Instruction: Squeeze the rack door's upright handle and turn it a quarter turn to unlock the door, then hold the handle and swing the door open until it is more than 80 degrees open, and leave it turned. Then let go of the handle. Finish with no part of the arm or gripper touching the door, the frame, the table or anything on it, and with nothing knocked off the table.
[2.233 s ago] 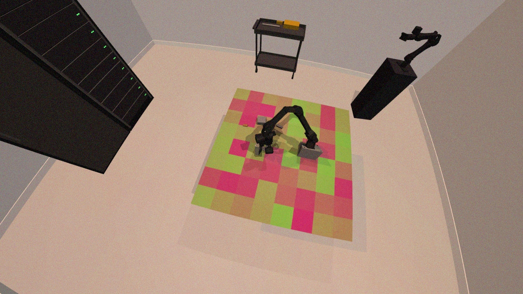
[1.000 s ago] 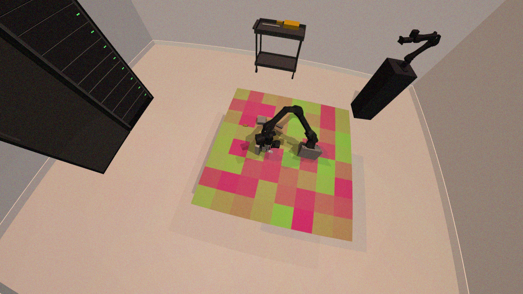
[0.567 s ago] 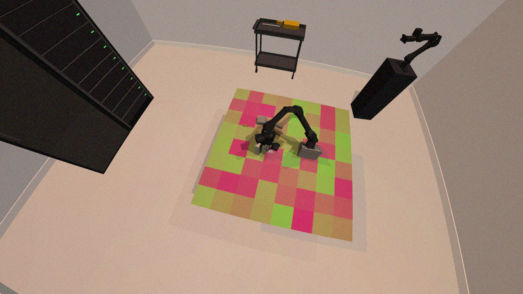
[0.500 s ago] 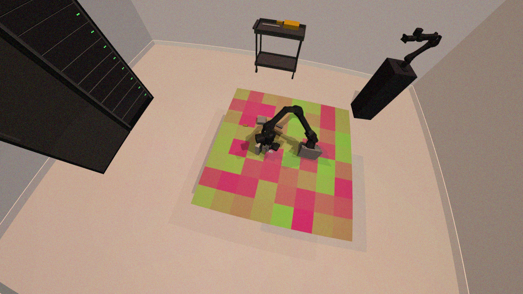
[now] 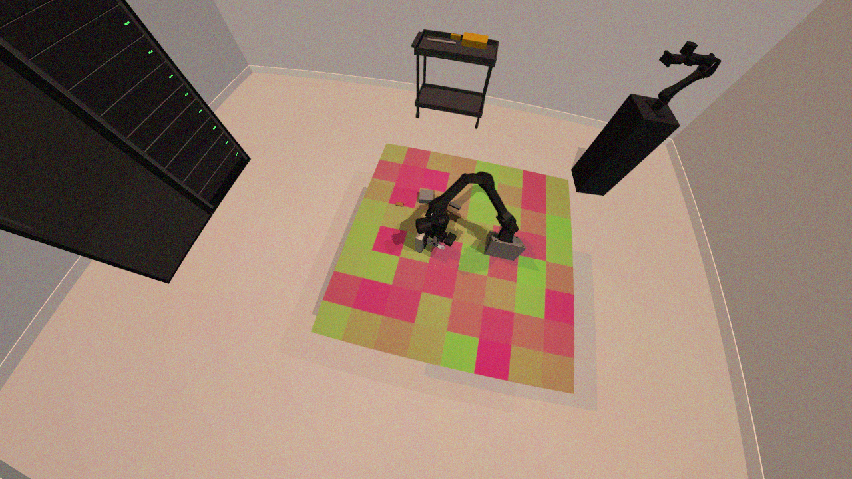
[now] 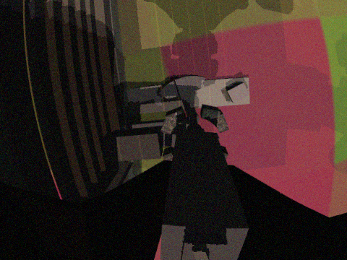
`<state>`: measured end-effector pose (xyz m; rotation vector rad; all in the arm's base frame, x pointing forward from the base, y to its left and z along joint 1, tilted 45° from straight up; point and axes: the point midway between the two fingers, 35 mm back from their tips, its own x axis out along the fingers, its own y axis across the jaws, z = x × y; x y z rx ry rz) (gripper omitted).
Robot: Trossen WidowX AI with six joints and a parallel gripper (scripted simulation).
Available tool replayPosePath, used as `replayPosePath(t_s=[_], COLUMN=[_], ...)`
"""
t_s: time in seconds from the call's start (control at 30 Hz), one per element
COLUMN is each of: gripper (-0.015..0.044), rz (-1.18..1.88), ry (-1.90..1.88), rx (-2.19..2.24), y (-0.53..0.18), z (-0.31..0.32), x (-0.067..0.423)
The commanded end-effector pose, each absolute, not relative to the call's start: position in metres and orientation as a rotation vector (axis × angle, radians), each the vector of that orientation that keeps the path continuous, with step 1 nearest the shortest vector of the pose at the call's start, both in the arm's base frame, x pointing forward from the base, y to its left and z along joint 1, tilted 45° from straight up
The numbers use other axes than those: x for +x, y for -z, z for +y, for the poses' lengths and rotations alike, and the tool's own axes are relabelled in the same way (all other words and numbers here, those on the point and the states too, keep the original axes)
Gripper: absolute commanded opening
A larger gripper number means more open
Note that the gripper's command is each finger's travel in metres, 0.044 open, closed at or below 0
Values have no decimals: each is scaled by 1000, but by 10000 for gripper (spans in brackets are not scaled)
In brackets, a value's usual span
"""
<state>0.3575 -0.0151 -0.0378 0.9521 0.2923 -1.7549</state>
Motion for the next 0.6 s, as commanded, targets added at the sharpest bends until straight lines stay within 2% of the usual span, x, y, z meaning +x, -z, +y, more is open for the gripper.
replayPosePath(t_s=[0.0,0.57], gripper=[13,11], rz=[290,517], ry=[1755,1664], rx=[950,751], y=[38,36], z=[-16,-16], x=[357,347])
